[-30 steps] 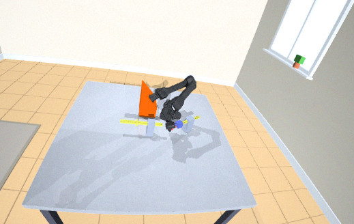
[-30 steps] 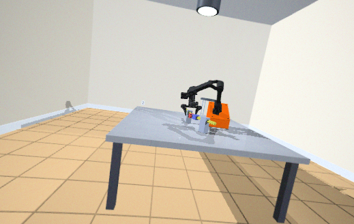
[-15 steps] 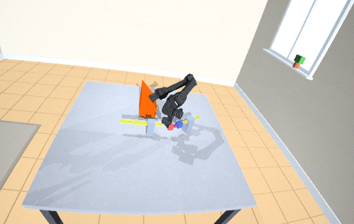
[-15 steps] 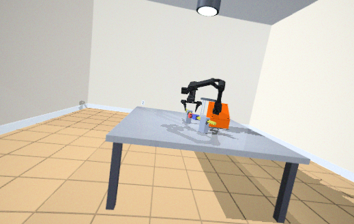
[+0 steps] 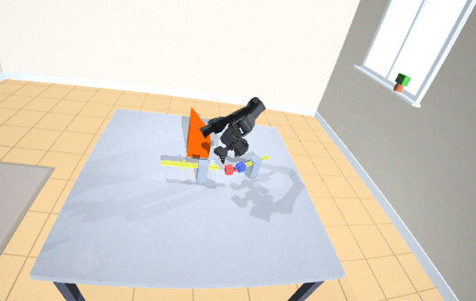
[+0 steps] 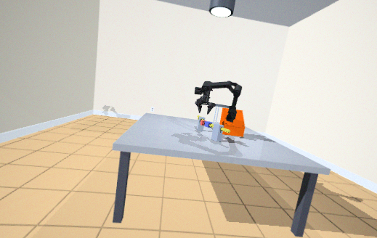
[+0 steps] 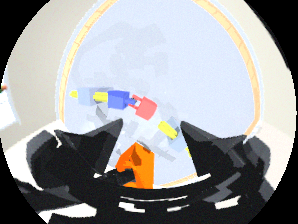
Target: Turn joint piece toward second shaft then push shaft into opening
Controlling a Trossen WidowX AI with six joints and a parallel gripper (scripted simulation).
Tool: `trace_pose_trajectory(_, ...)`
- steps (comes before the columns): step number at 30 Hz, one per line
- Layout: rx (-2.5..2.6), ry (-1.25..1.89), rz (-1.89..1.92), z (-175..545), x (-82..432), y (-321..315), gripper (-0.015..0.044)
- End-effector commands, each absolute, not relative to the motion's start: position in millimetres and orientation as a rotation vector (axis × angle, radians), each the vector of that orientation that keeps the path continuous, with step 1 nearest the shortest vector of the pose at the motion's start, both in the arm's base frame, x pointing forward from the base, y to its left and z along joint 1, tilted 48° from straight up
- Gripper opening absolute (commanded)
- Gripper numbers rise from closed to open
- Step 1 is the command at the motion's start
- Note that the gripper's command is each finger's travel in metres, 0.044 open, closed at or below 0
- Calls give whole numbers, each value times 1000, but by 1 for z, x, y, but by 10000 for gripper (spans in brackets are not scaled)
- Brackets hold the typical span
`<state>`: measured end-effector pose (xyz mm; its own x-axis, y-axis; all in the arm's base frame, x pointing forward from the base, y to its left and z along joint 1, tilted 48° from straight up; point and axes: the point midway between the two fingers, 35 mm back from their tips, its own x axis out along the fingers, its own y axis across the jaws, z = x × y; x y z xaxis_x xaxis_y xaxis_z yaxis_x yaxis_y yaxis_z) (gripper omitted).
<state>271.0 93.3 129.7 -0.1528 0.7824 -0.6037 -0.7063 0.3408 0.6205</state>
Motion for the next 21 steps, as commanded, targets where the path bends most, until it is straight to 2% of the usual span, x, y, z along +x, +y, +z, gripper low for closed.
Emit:
trace_pose_trajectory(1,177,1236,1196,139,271,84,440)
trace_pose_trajectory(13,431,1469,906,165,267,62,440)
trace_pose_trajectory(21,447,1483,886,164,268,60,440)
